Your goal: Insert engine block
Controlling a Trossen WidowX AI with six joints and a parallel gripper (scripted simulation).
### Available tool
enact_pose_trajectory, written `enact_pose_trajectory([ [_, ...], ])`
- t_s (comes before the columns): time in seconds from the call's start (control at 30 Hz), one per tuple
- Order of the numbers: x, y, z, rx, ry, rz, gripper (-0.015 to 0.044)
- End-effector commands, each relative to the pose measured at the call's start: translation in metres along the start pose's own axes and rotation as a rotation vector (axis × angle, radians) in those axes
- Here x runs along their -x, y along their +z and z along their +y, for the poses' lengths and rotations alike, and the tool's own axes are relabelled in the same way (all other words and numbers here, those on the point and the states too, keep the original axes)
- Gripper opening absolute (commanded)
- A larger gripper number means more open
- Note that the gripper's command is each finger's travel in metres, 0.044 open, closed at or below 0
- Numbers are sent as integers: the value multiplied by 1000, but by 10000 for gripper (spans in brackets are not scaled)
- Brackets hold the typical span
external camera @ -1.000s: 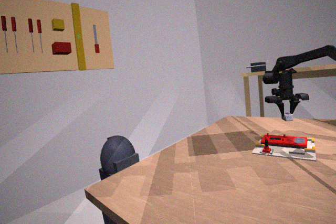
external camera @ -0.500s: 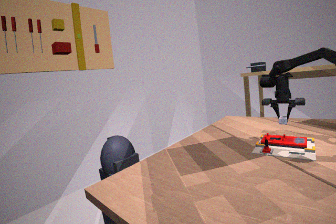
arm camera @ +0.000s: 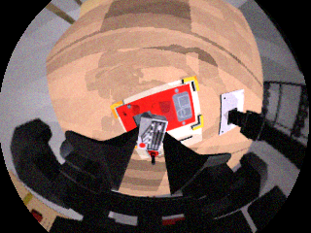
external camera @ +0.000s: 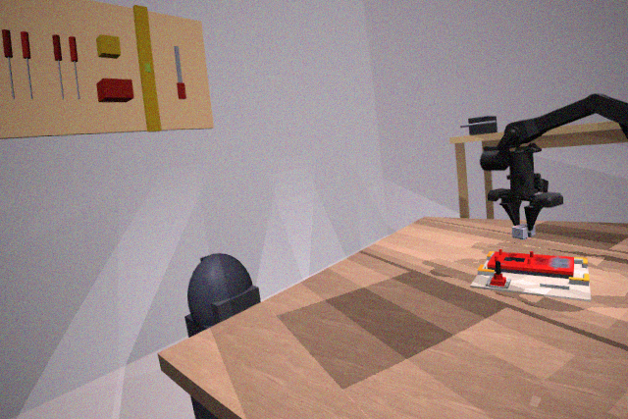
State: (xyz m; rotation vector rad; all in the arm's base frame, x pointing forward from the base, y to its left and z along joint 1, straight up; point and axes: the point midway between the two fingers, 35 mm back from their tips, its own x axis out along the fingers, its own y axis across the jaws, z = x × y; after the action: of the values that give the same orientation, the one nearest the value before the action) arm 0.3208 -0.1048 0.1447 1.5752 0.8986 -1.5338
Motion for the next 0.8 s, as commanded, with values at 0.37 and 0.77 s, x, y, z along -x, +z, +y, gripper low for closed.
enact_pose_trajectory([
  [0.37, -20, -7, 9, -474, -6, -3, 0],
  [0.77, -35, -13, 16, -876, -5, -4, 0],
])
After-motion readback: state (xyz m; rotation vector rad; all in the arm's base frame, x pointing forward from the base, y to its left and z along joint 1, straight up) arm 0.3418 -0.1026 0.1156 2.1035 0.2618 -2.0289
